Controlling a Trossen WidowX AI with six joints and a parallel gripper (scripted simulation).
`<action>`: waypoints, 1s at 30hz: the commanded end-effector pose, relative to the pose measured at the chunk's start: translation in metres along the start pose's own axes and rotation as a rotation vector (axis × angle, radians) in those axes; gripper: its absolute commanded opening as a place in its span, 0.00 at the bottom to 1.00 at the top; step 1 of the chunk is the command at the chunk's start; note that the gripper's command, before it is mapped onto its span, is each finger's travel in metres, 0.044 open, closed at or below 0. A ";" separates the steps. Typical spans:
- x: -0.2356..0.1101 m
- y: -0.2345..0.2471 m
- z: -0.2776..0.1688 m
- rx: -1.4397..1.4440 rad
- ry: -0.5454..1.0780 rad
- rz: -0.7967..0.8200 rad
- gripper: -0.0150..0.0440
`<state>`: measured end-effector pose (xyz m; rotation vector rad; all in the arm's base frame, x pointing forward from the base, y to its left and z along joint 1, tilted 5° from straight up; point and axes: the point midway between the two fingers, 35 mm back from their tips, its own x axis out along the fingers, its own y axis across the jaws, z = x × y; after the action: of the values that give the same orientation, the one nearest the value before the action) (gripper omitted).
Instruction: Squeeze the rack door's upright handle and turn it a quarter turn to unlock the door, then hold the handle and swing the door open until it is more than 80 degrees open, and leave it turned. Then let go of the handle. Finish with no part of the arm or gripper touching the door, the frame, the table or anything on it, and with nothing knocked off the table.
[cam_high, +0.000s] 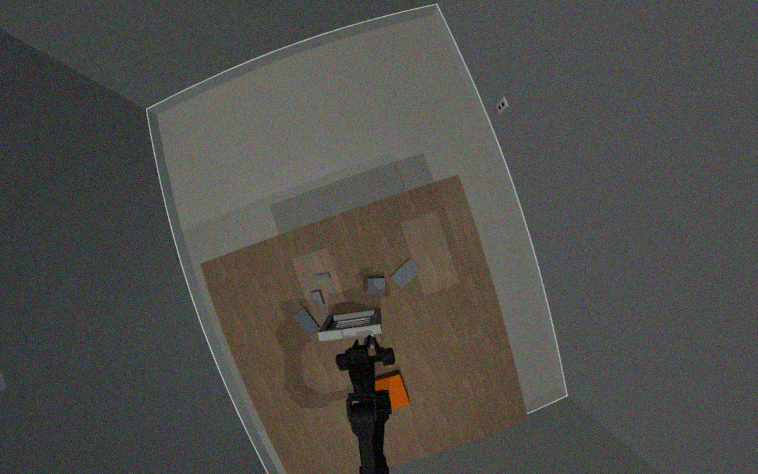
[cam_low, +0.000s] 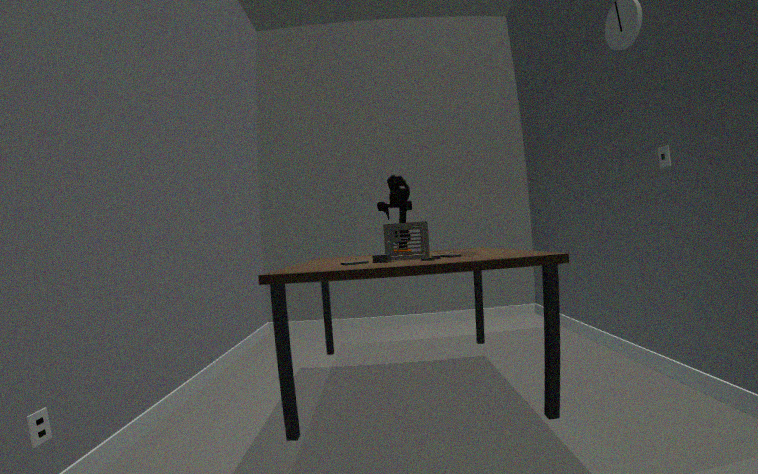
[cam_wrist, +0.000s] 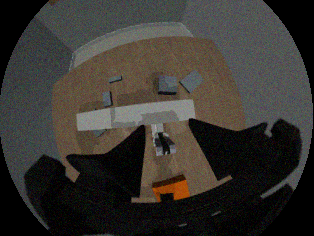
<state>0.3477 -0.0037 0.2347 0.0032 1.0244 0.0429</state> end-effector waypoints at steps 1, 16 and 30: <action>0.002 0.000 -0.007 0.002 0.105 0.010 0.75; -0.009 0.000 -0.033 0.021 0.447 0.040 0.75; 0.002 0.000 -0.038 0.023 0.462 0.041 0.75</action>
<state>0.3162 -0.0047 0.2209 0.0351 1.4769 0.0674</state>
